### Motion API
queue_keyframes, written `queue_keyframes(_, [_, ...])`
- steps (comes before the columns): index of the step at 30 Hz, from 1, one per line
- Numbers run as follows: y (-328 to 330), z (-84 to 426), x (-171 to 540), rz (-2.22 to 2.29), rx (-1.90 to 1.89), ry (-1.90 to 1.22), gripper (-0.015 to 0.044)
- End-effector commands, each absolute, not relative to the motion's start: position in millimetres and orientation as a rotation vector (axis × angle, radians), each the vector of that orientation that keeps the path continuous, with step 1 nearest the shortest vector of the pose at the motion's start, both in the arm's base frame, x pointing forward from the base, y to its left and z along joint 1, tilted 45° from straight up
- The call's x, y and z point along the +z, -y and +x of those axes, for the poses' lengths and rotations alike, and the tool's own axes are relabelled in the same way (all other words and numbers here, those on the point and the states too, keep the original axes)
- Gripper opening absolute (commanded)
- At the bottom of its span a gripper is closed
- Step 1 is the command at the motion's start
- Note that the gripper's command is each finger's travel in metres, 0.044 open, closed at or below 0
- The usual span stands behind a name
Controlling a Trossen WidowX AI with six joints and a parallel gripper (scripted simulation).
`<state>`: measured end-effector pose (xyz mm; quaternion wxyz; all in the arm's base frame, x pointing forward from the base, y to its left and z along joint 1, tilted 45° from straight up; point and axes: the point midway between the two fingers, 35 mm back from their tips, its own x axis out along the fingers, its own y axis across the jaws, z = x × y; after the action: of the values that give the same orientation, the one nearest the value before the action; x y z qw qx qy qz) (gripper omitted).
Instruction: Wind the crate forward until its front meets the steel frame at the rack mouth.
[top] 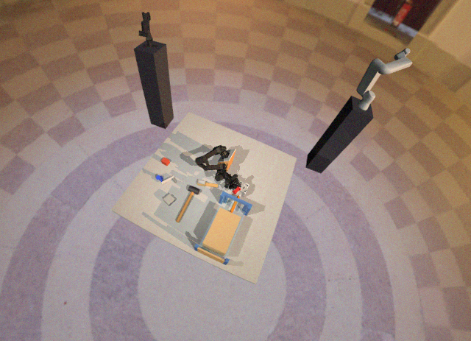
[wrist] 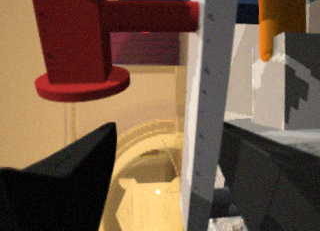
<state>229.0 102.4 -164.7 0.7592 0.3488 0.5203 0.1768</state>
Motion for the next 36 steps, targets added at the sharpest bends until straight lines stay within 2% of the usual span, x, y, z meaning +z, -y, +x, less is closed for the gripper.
queue_keyframes(1, [-98.9, 229.5, -168.3, 0.744, 0.358, -1.135, 0.024])
queue_keyframes(36, [-104.7, 230.5, -161.6, 0.76, 0.385, -1.133, 0.024])
